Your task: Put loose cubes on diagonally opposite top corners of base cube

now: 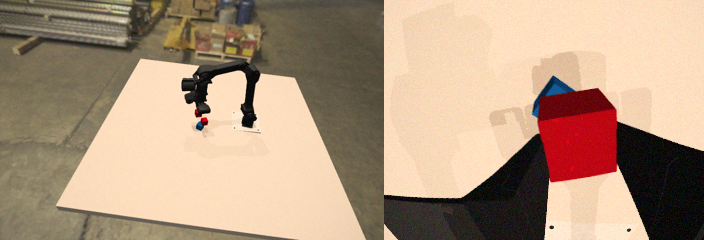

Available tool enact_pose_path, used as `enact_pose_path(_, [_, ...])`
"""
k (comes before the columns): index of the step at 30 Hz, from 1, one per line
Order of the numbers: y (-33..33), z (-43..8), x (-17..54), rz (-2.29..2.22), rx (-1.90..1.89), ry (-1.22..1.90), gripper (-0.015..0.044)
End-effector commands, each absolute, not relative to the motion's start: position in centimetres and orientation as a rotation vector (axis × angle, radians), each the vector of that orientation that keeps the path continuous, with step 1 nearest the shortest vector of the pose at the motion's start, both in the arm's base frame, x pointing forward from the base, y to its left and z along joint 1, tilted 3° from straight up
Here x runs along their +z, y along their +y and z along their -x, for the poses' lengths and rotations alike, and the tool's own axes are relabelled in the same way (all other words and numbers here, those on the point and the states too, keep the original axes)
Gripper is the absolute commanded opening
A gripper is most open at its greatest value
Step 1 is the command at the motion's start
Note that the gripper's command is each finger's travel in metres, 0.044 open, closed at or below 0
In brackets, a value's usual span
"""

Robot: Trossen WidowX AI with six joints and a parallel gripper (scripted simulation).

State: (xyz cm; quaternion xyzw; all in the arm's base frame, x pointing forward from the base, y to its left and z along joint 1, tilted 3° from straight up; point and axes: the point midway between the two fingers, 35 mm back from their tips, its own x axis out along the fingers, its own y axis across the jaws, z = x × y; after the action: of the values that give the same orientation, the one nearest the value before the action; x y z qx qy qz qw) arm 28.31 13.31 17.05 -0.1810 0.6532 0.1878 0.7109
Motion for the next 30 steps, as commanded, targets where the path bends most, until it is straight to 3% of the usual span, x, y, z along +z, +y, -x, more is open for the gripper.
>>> enact_pose_path(1, [14.1,-28.1,17.0,0.382,0.395,1.452,0.0105])
enact_pose_path(30, [14.2,-28.1,13.9,0.439,0.424,1.422,0.0105])
